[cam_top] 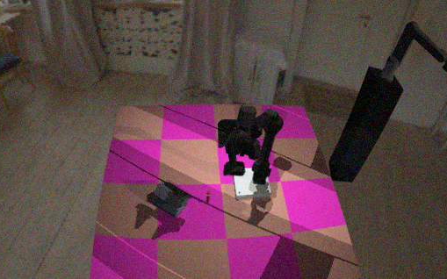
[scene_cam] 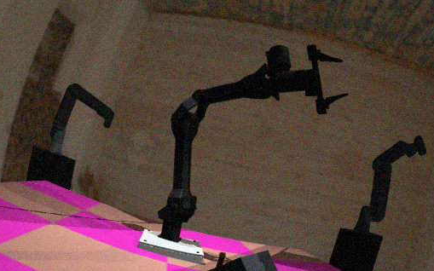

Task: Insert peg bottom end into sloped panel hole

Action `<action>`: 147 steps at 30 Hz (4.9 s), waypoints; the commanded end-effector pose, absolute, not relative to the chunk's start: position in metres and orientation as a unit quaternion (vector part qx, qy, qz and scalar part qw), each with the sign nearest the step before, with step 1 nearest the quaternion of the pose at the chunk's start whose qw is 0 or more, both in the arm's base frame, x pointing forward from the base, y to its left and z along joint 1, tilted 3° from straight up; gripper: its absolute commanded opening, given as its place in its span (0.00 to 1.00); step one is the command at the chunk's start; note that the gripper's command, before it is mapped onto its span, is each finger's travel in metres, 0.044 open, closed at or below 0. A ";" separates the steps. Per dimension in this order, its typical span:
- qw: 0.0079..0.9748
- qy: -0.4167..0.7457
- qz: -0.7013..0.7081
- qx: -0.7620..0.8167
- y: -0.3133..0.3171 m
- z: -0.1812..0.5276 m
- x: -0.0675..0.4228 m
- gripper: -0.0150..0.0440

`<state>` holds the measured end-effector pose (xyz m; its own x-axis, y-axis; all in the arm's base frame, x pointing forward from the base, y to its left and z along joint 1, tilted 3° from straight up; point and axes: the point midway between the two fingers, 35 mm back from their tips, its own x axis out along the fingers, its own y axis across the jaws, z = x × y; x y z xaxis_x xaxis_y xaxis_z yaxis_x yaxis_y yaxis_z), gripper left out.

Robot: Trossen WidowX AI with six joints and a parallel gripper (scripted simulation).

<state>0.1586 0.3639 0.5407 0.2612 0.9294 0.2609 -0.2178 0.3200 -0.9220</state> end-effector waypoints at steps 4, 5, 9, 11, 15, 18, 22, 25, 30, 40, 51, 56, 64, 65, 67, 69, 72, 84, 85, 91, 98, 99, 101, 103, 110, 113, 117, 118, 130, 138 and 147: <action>0.718 -0.322 0.474 -0.394 0.372 0.488 0.190 1.00; 0.723 -0.305 0.481 -0.391 0.373 0.481 0.194 1.00; 0.743 -0.232 0.501 -0.378 0.373 0.452 0.210 1.00; 0.752 -0.195 0.509 -0.371 0.372 0.437 0.217 1.00; 0.770 -0.119 0.518 -0.354 0.369 0.408 0.230 1.00; 0.781 -0.062 0.520 -0.340 0.365 0.386 0.240 1.00; 0.795 0.015 0.516 -0.319 0.357 0.357 0.250 1.00; 0.803 0.072 0.508 -0.303 0.350 0.335 0.257 1.00; 0.814 0.165 0.486 -0.273 0.335 0.301 0.266 1.00; 0.821 0.340 0.409 -0.209 0.298 0.236 0.276 1.00; 0.804 0.501 0.289 -0.137 0.255 0.179 0.272 1.00; 0.789 0.561 0.224 -0.107 0.235 0.158 0.267 1.00; 0.755 0.645 0.102 -0.061 0.195 0.129 0.254 1.00; 0.750 0.653 0.086 -0.055 0.190 0.125 0.252 1.00; 0.739 0.670 0.054 -0.045 0.181 0.120 0.248 1.00; 0.729 0.683 0.024 -0.036 0.173 0.115 0.245 1.00; 0.725 0.688 0.013 -0.033 0.170 0.113 0.244 1.00; 0.725 0.688 0.013 -0.033 0.170 0.103 0.245 1.00; 0.725 0.688 0.013 -0.033 0.171 0.101 0.245 1.00; 0.725 0.688 0.013 -0.033 0.171 0.091 0.247 1.00; 0.725 0.688 0.013 -0.033 0.171 0.080 0.248 1.00; 0.725 0.688 0.013 -0.033 0.171 0.078 0.248 1.00; 0.725 0.688 0.013 -0.033 0.171 0.075 0.248 1.00; 0.725 0.688 0.013 -0.033 0.170 0.072 0.248 1.00; 0.725 0.688 0.013 -0.033 0.170 0.061 0.248 1.00; 0.725 0.688 0.013 -0.033 0.170 0.056 0.248 1.00; 0.725 0.688 0.013 -0.033 0.169 0.051 0.248 1.00; 0.725 0.688 0.013 -0.033 0.169 0.050 0.248 1.00; 0.725 0.688 0.015 -0.029 0.171 0.053 0.249 0.56; 0.725 0.688 0.015 -0.029 0.171 0.053 0.249 0.30; 0.725 0.688 0.015 -0.029 0.172 0.063 0.250 0.25</action>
<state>0.2475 0.1702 0.0554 0.0468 -0.0234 -0.9986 -0.0621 0.9977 -0.0263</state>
